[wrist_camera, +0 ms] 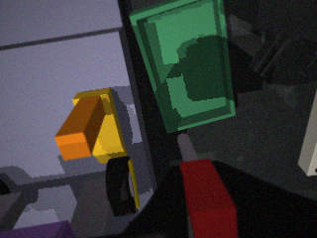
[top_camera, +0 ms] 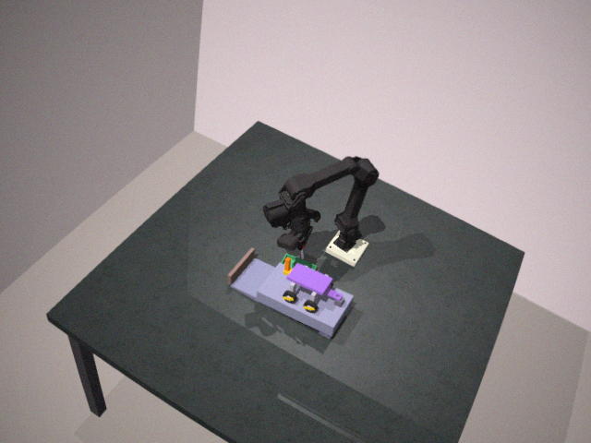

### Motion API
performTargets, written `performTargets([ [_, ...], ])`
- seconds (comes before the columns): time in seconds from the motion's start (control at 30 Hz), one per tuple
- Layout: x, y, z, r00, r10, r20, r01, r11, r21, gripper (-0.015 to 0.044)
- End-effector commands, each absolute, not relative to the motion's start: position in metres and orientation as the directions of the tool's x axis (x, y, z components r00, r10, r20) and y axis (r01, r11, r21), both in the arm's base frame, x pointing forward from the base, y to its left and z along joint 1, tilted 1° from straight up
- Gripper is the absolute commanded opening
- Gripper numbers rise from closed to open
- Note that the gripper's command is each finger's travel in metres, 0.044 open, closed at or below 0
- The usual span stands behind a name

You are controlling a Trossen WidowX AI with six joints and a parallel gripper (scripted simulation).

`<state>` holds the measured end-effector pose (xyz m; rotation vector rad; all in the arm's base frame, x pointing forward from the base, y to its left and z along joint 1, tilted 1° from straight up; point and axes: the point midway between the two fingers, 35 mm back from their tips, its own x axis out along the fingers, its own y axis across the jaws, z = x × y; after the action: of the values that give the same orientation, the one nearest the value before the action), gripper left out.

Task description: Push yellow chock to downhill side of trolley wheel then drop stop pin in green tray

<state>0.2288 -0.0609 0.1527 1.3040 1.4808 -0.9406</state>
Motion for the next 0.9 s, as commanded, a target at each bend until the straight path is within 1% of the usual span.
performTargets([
  [0.0,0.2296,-0.0619,0.1528,-0.009,0.268,-0.963,0.997,0.075,0.011,0.0],
  [0.43,0.2284,-0.059,0.1529,0.013,0.193,-0.981,0.951,-0.305,-0.048,0.0],
  [0.87,0.2281,-0.0562,0.1529,0.017,0.116,-0.993,0.76,-0.647,-0.062,0.0],
])
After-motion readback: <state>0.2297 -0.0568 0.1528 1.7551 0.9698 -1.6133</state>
